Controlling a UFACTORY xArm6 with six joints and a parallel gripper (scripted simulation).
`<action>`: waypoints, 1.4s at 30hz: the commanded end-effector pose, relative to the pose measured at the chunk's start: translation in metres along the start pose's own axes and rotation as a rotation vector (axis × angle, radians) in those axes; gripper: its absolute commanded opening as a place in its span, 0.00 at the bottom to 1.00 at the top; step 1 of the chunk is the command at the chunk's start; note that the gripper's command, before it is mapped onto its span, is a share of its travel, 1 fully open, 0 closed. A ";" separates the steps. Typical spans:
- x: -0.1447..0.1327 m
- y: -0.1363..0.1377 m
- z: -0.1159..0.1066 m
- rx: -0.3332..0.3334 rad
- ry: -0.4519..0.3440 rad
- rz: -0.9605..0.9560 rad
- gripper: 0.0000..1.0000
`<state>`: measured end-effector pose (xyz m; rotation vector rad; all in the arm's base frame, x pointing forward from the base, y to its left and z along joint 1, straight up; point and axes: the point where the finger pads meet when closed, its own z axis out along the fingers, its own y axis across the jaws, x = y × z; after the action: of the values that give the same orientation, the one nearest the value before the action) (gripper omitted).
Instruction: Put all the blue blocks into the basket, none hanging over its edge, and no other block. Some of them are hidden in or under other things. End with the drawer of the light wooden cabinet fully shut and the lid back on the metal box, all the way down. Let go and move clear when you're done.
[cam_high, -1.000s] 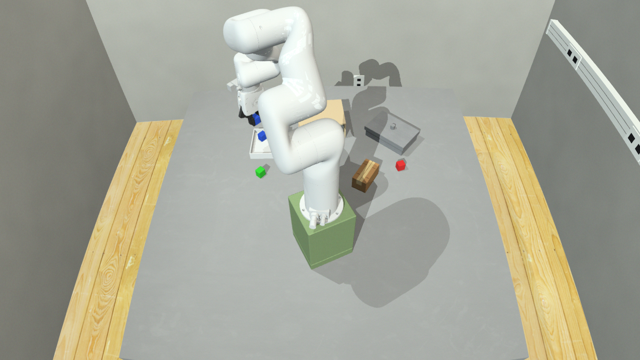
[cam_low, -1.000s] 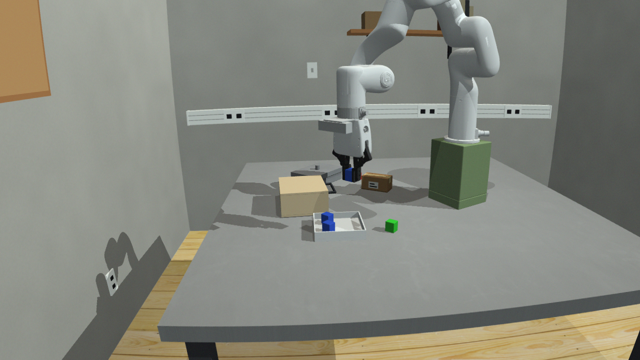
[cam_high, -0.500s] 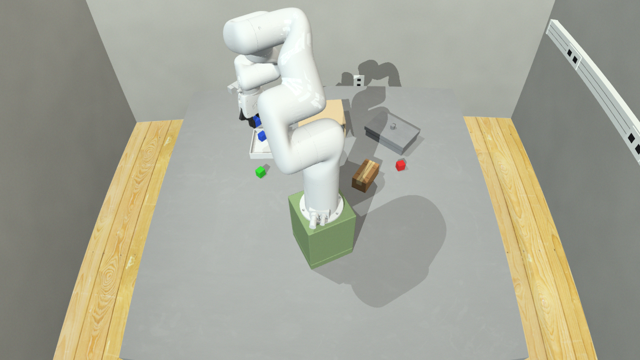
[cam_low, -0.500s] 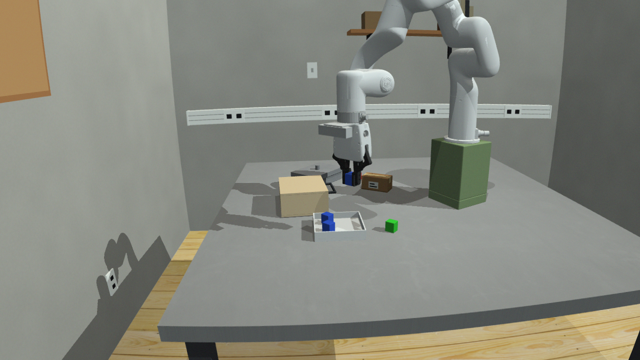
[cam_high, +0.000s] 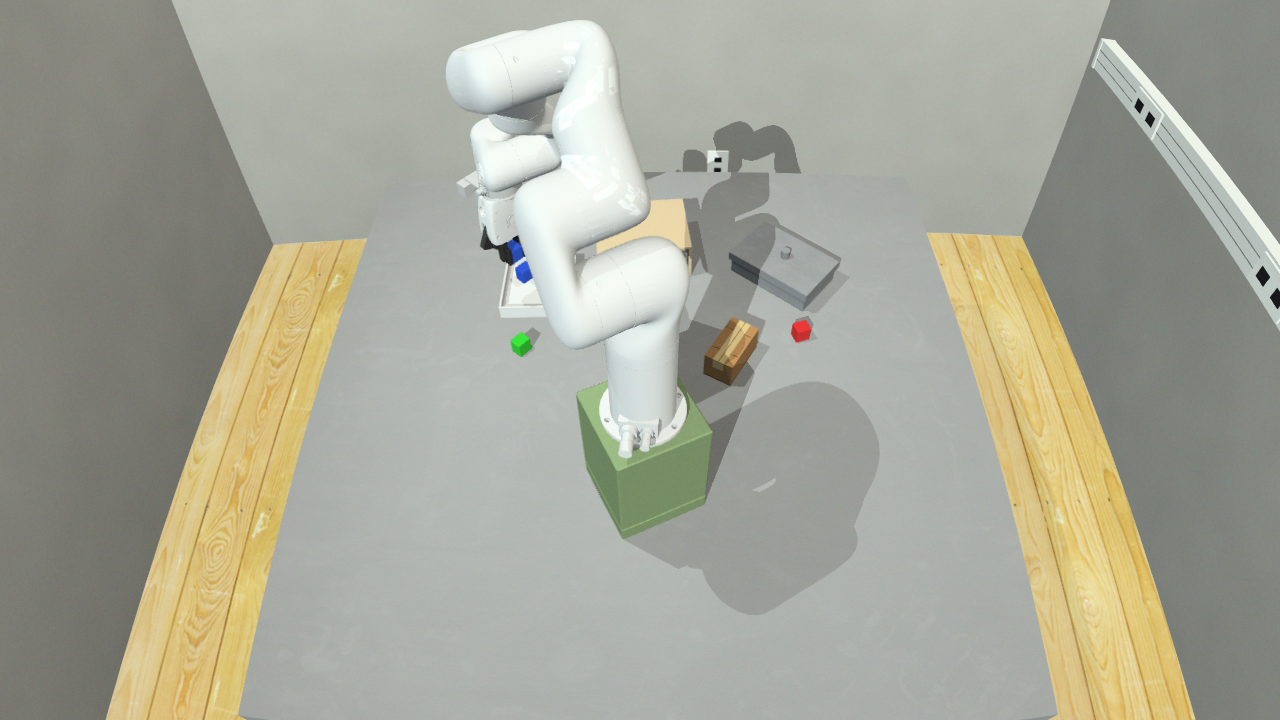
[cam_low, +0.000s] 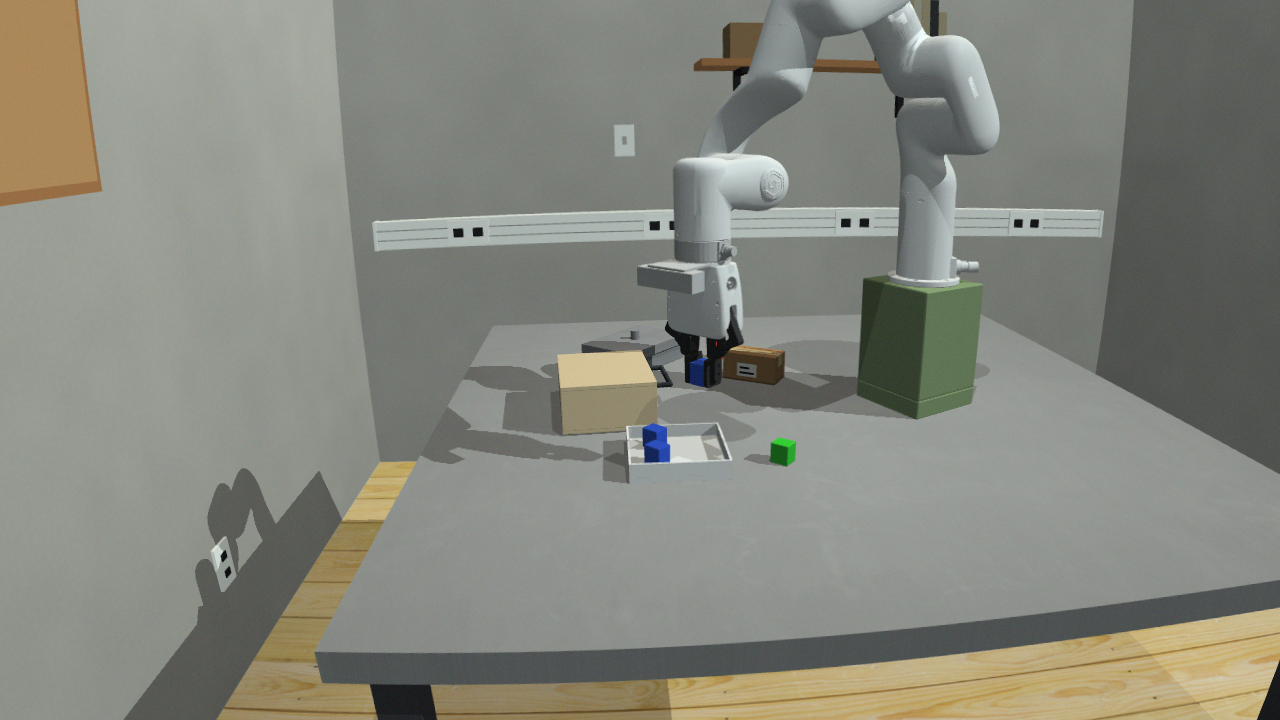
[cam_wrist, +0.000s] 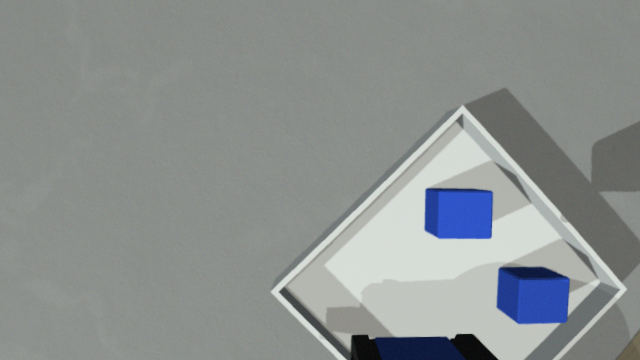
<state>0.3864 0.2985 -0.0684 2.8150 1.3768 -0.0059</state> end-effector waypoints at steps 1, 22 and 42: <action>0.002 0.001 0.008 -0.001 0.004 0.000 0.00; 0.002 0.001 0.051 -0.001 0.004 0.000 0.00; 0.003 0.001 0.088 -0.001 0.004 0.000 0.00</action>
<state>0.3869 0.2977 -0.1524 2.8149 1.3768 -0.0066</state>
